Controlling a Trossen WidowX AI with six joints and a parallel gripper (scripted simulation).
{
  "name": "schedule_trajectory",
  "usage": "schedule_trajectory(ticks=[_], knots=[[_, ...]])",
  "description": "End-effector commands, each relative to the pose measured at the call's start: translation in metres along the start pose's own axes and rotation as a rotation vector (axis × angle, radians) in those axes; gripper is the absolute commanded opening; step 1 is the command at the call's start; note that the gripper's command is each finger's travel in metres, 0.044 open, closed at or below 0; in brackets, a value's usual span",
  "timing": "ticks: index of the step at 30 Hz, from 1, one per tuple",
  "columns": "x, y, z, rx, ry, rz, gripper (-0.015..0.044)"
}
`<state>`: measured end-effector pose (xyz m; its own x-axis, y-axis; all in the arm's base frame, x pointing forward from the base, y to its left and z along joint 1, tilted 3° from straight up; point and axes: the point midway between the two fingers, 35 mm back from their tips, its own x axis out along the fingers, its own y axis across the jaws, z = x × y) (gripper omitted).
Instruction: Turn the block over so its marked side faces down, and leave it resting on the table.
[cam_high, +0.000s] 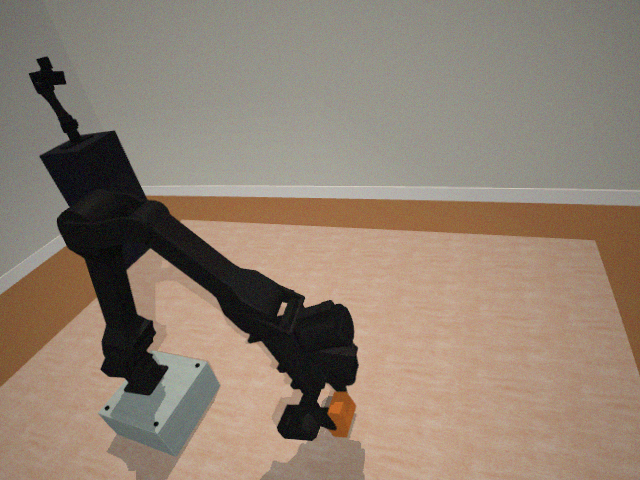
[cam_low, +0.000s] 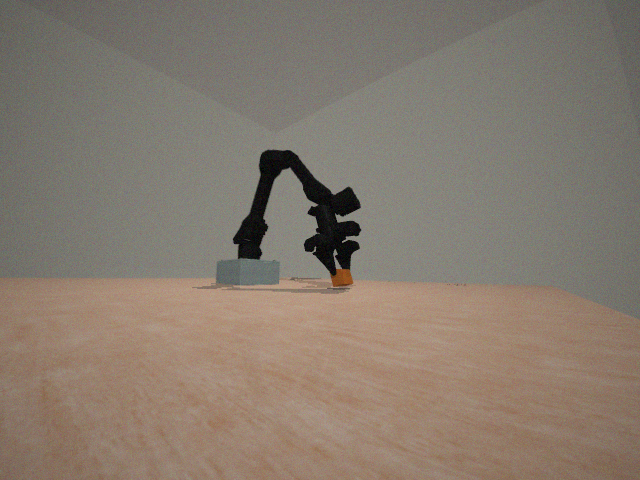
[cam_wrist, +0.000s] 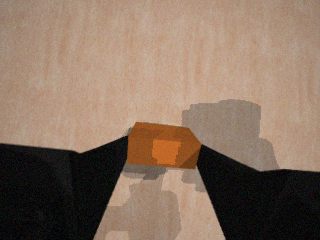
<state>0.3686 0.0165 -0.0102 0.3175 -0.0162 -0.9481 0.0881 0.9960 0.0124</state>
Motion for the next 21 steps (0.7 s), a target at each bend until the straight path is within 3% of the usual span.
schedule_trajectory(ticks=[1, 12, 21], knots=[[-0.002, -0.0005, -0.0017, 0.004, -0.075, -0.002, 0.0], [-0.0069, -0.0012, -0.0081, 0.011, -0.241, 0.001, 0.0], [-0.0028, -0.0008, -0.0073, 0.011, -0.271, 0.001, 0.0]])
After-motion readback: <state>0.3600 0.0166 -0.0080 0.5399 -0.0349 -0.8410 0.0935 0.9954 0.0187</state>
